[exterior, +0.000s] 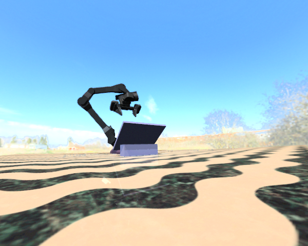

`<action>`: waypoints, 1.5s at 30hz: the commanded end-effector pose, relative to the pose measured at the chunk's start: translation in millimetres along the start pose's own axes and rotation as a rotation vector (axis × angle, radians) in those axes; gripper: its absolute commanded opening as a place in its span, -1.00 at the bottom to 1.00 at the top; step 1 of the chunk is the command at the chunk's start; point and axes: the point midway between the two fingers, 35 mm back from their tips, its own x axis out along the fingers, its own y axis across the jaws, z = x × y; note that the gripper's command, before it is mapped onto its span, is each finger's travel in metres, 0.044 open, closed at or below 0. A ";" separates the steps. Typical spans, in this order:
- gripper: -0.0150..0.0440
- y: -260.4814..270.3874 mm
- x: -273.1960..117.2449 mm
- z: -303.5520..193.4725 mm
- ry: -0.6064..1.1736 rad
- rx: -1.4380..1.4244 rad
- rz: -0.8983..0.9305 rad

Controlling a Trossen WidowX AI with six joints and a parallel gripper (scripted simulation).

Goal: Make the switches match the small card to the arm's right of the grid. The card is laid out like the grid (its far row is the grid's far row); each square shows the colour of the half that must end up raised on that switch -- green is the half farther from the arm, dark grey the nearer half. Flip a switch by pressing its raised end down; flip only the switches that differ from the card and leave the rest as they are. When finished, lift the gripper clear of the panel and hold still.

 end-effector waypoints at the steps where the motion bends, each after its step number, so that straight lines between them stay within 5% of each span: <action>1: 0.78 2.9 1.9 -0.2 0.000 -0.001 0.001; 8: 0.15 84.5 73.1 -17.4 0.000 -0.018 0.011; 15: -0.47 86.3 75.4 -18.3 0.000 -0.019 0.010; 20: -0.49 86.5 108.6 -18.7 -0.026 -0.018 0.010; 45: -0.49 86.1 134.7 -18.5 -0.028 -0.018 0.008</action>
